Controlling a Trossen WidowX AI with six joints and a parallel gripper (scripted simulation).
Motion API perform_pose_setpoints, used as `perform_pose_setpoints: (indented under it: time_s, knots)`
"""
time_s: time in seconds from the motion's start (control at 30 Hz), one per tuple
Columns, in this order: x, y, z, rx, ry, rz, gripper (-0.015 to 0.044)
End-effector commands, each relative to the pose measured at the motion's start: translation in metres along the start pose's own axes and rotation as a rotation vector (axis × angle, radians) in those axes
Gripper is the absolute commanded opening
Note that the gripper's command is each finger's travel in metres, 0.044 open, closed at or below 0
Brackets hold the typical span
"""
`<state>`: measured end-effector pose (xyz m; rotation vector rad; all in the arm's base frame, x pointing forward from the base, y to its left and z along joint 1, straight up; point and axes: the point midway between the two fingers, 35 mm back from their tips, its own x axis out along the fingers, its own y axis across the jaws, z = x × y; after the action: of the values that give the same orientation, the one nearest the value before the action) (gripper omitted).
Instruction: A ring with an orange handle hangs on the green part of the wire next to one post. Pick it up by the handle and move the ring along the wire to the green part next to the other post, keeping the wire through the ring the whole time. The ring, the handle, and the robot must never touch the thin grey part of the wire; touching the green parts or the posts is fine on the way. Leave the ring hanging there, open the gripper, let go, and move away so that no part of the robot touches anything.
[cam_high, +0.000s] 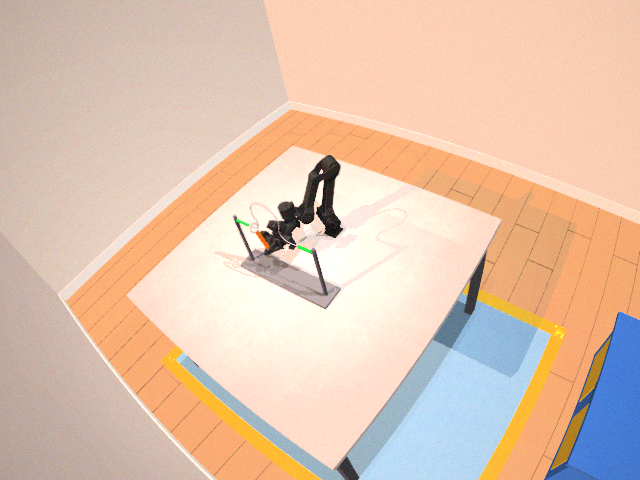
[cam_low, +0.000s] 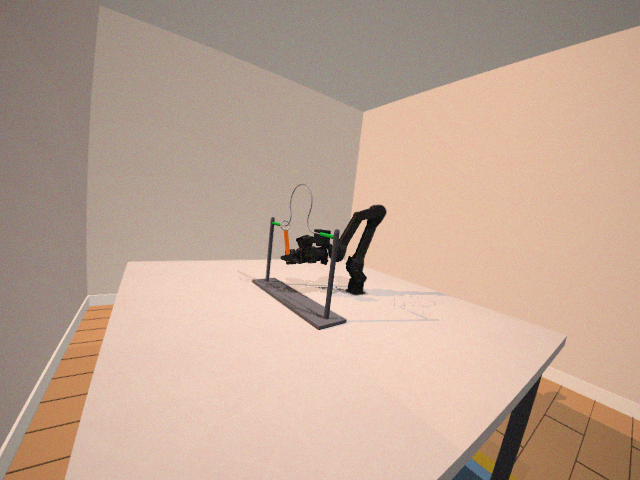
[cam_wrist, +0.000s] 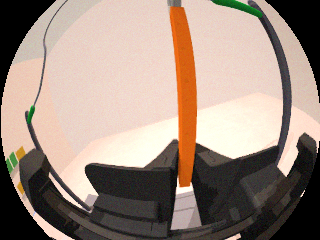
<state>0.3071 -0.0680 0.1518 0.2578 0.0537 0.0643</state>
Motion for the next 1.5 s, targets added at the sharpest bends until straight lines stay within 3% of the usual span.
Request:
perform_pose_setpoints:
  time_s: [0.0, 0.37, 1.47]
  knots:
    - [-0.003, 0.013, 0.0, 0.075, 0.017, 0.001, -0.015]
    - [-0.007, 0.053, 0.009, 0.326, 0.045, 0.023, -0.015]
    - [-0.052, 0.113, 0.062, 0.83, 0.385, 0.202, -0.015]
